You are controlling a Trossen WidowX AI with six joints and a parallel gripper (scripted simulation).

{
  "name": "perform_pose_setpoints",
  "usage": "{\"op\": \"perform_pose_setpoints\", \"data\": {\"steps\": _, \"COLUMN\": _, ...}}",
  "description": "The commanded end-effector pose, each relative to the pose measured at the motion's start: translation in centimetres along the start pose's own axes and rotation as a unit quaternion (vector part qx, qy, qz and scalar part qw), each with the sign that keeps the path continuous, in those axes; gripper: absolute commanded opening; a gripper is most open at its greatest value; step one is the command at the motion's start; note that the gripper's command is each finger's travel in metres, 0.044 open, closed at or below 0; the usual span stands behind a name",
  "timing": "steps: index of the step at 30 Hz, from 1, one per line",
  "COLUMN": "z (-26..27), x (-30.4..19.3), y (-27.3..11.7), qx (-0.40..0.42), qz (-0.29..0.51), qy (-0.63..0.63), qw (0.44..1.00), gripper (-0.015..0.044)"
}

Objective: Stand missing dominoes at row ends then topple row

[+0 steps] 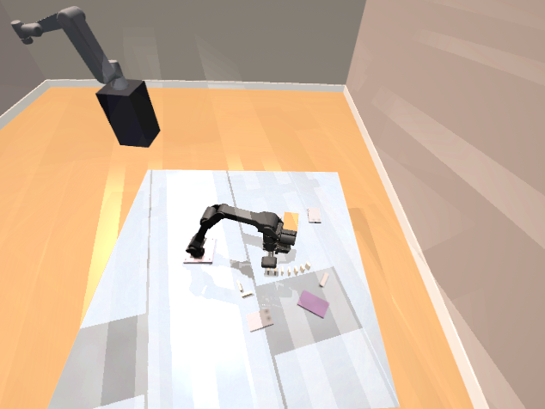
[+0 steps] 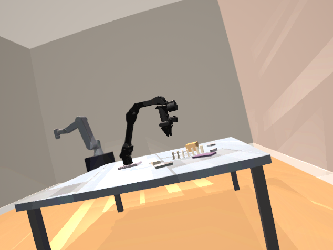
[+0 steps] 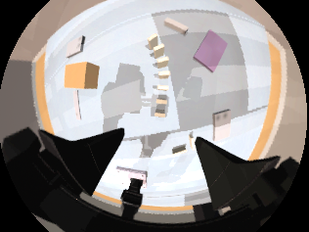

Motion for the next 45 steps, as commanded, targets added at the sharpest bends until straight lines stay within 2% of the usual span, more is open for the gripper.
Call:
{"op": "perform_pose_setpoints", "data": {"steps": 1, "z": 0.1, "x": -0.3, "y": -0.2, "qx": 0.002, "qz": 0.011, "qy": 0.000, "qw": 1.000, "gripper": 0.0440}}
{"op": "perform_pose_setpoints", "data": {"steps": 4, "z": -1.0, "x": -0.6, "y": 0.3, "qx": 0.002, "qz": 0.011, "qy": -0.015, "qw": 1.000, "gripper": 0.0440}}
{"op": "perform_pose_setpoints", "data": {"steps": 10, "z": -9.2, "x": -4.9, "y": 5.0, "qx": 0.000, "qz": 0.014, "qy": -0.151, "qw": 0.989, "gripper": 0.0440}}
{"op": "perform_pose_setpoints", "data": {"steps": 13, "z": -11.6, "x": -7.4, "y": 6.8, "qx": -0.001, "qz": 0.016, "qy": -0.200, "qw": 0.980, "gripper": 0.0440}}
{"op": "perform_pose_setpoints", "data": {"steps": 22, "z": -11.9, "x": -7.8, "y": 7.2, "qx": -0.001, "qz": 0.016, "qy": -0.207, "qw": 0.978, "gripper": 0.0440}}
{"op": "perform_pose_setpoints", "data": {"steps": 31, "z": -11.7, "x": -8.1, "y": 13.4, "qx": 0.000, "qz": 0.016, "qy": -0.207, "qw": 0.978, "gripper": 0.0440}}
{"op": "perform_pose_setpoints", "data": {"steps": 45, "z": -11.5, "x": -8.3, "y": 15.0, "qx": 0.000, "qz": 0.016, "qy": -0.207, "qw": 0.978, "gripper": 0.0440}}
Point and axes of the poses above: the point midway between the two fingers, 35 mm back from their tips, its own y axis out along the fingers, its own z axis across the jaws, x = y × z, the point moved 1 cm from there along -y, back along the fingers
